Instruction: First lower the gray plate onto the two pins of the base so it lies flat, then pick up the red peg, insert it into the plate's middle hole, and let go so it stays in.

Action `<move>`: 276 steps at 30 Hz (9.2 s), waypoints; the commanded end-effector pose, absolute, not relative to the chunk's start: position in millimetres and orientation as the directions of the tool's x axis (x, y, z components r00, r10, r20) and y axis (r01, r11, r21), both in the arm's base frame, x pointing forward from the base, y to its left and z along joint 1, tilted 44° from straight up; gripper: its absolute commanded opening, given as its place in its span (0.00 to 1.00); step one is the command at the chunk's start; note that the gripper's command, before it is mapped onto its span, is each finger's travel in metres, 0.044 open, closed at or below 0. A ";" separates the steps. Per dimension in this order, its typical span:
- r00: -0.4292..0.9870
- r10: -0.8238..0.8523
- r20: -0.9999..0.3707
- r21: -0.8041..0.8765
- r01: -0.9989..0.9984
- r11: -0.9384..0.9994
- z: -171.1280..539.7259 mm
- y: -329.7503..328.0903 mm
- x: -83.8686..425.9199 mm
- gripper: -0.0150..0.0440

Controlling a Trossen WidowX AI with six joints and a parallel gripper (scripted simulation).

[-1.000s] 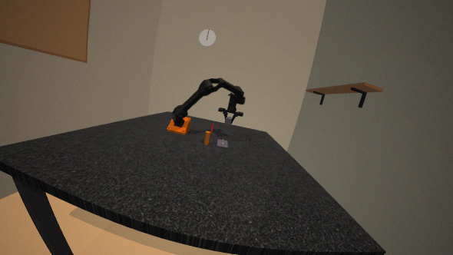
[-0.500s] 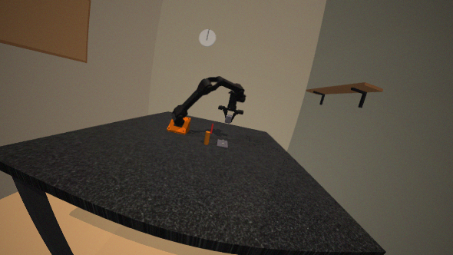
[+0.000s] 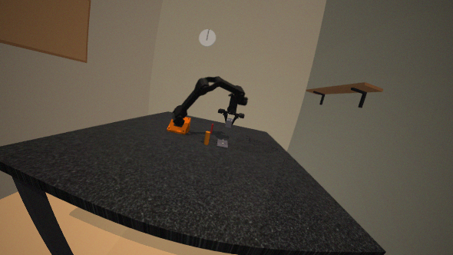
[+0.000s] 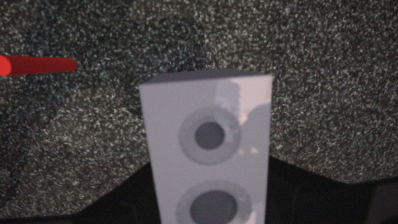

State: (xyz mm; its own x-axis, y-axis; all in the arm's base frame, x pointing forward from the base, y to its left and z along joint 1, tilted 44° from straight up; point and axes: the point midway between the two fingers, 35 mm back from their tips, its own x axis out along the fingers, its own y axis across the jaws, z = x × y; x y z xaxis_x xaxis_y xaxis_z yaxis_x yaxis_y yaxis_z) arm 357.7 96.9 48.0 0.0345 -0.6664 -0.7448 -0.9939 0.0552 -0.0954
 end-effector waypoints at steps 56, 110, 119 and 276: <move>0.037 -0.686 -0.727 0.018 -0.997 -0.073 81.3 -18.4 341.7 0.25; 0.040 -0.683 -0.729 0.013 -0.997 -0.073 56.1 -43.5 343.8 0.61; 0.040 -0.683 -0.729 0.013 -0.997 -0.073 56.1 -43.5 343.8 1.00; 0.034 -0.677 -0.735 -0.281 0.893 0.350 -61.8 100.1 232.6 0.25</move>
State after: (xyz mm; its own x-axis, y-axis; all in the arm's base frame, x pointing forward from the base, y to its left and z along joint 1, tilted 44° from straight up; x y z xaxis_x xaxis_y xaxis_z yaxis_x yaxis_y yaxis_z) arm 232.1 99.7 -62.5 0.0313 -0.6747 -0.7374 0.8953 0.3469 -0.2794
